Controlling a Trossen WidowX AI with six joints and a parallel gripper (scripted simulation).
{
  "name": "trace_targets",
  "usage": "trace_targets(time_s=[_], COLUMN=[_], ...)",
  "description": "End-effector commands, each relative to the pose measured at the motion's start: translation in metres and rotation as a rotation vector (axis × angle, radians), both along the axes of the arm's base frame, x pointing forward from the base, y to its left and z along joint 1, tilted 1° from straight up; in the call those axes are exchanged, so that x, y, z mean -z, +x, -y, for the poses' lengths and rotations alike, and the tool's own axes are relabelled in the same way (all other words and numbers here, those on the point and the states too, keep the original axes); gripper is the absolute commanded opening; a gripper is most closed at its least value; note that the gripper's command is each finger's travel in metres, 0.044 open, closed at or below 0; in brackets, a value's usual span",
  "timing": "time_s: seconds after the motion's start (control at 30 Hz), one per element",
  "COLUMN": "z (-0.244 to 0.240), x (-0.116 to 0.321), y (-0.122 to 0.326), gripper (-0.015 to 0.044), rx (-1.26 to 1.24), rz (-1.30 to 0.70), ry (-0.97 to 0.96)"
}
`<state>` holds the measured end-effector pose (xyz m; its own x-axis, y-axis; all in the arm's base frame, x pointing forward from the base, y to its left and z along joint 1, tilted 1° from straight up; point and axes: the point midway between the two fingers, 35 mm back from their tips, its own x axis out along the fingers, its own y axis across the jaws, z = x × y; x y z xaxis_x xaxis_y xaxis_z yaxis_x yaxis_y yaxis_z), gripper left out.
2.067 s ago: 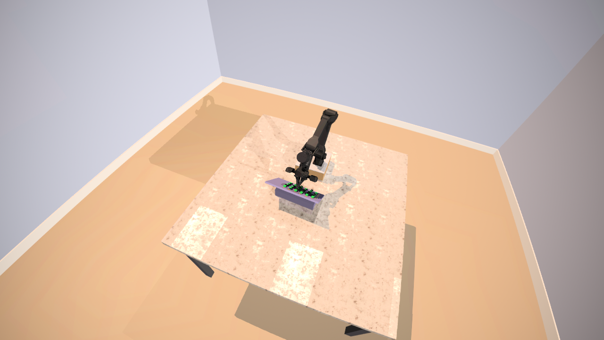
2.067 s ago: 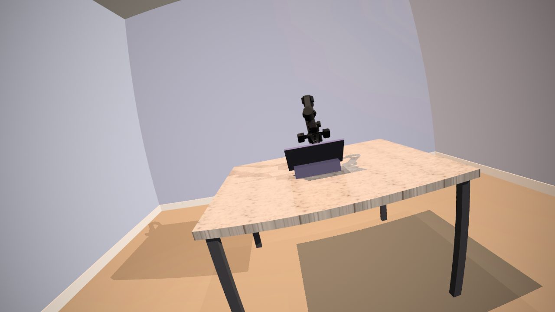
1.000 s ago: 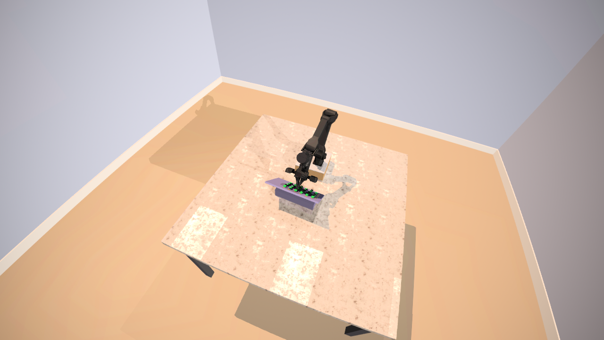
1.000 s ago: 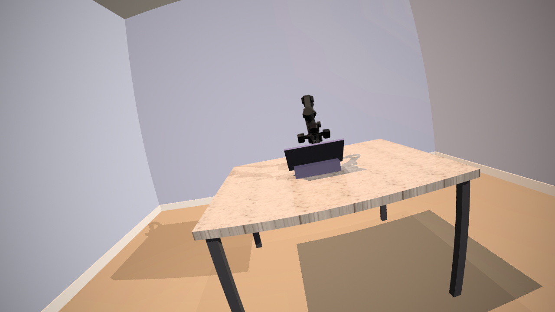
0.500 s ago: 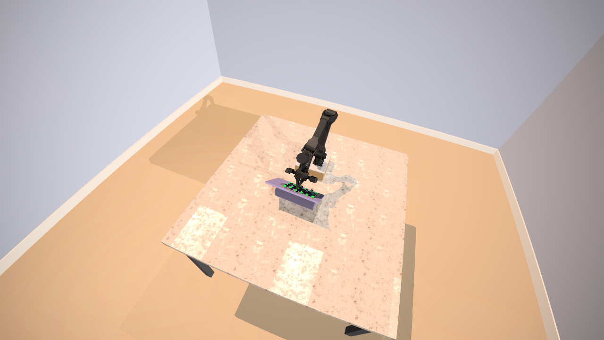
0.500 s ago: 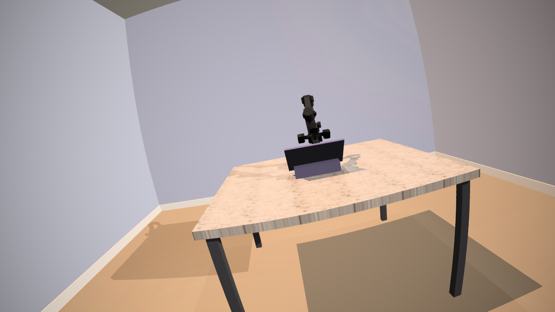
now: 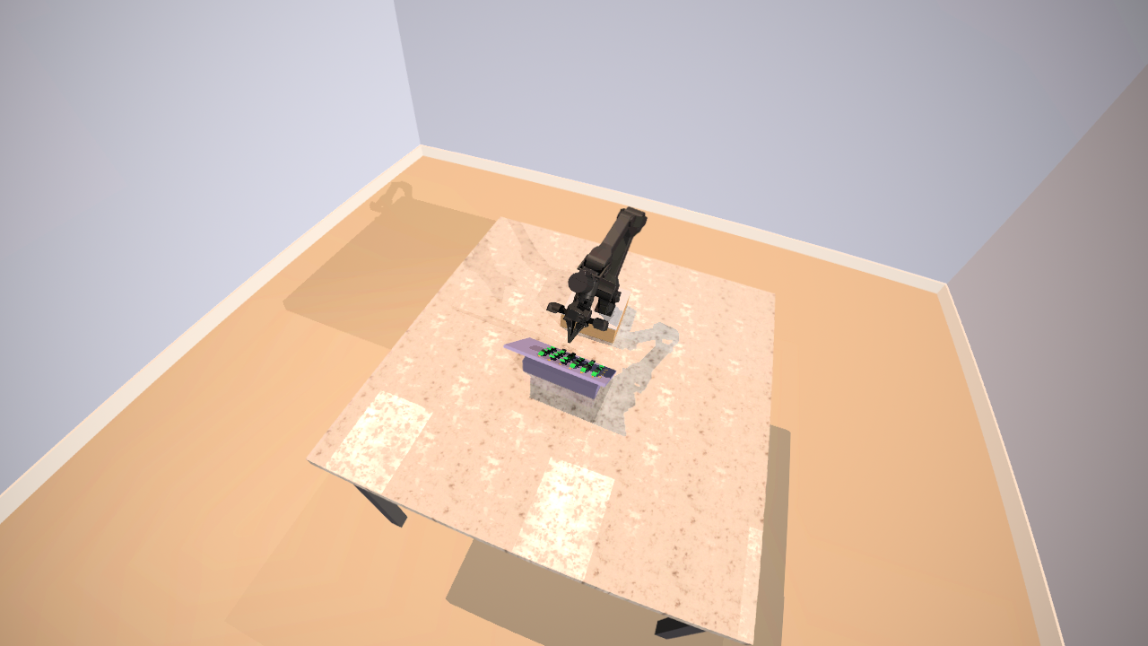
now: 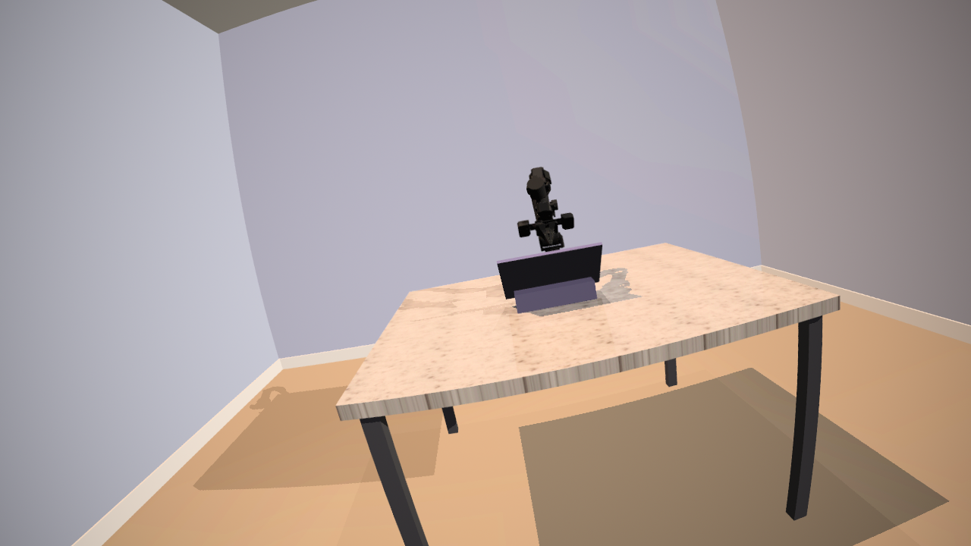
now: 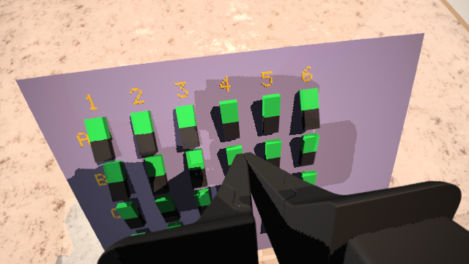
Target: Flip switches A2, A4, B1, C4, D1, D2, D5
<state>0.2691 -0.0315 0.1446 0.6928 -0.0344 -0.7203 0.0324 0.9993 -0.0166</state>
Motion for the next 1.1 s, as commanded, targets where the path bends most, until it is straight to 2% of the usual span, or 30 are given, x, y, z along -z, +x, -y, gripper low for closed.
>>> trace_targets(time_s=[0.0,0.1,0.57,0.7,0.83,1.07], z=[-0.001,-0.006,-0.103,-0.107,-0.107,-0.106], x=[-0.007,-0.005,0.021,0.024,0.047,0.049], y=[-0.009,-0.009,-0.033,-0.034,-0.013,-0.011], gripper=[0.0000,0.0000,0.0000,0.0000,0.0000,0.0000], rx=[-0.004,-0.004,-0.005,-0.004,-0.004,-0.004], rz=[-0.009,-0.015,-0.017,-0.011,0.014,0.016], ry=[0.001,0.003,0.009,0.011,0.010,0.010])
